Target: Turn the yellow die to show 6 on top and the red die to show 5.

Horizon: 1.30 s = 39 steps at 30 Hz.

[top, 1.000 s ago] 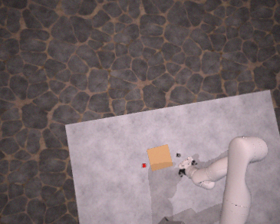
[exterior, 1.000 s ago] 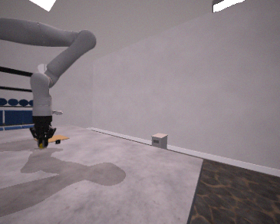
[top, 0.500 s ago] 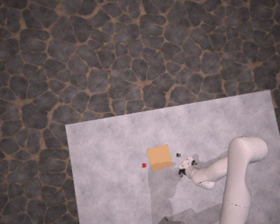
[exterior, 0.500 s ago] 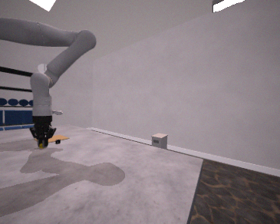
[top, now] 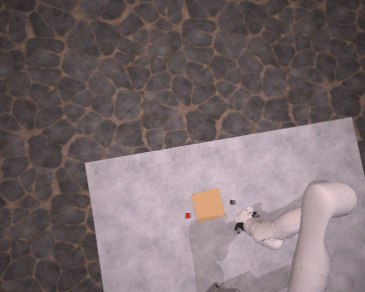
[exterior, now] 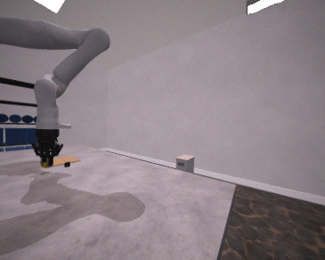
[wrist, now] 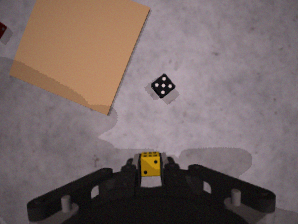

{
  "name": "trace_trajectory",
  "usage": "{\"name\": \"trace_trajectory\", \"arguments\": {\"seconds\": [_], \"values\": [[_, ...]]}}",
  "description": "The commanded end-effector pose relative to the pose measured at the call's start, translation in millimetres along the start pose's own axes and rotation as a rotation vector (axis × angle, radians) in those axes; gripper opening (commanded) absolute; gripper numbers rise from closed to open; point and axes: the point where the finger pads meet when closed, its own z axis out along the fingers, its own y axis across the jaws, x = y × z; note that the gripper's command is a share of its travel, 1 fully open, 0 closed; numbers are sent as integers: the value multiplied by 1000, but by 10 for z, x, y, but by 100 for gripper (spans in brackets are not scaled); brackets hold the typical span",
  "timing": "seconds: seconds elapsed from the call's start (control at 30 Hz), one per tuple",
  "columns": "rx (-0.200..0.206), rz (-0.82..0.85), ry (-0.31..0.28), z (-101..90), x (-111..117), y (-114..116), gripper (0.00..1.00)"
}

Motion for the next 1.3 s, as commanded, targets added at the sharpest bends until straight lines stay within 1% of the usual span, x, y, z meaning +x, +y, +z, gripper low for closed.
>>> {"name": "trace_trajectory", "arguments": {"seconds": [0.0, 0.1, 0.17, 0.23, 0.37, 0.5, 0.63, 0.87, 1.27], "values": [[-8, -5, 25, -198, 93, 24, 15], [-8, -5, 25, -379, 89, 22, 15], [-8, -5, 25, -379, 89, 22, 15], [-8, -5, 25, -493, 86, 21, 15], [-7, -3, 25, -558, 84, 21, 15], [12, 13, 27, -667, 81, 20, 15], [21, 3, 28, -745, 79, 19, 15], [22, -2, 27, -786, 78, 19, 15], [22, -3, 27, -788, 79, 19, 15]]}}
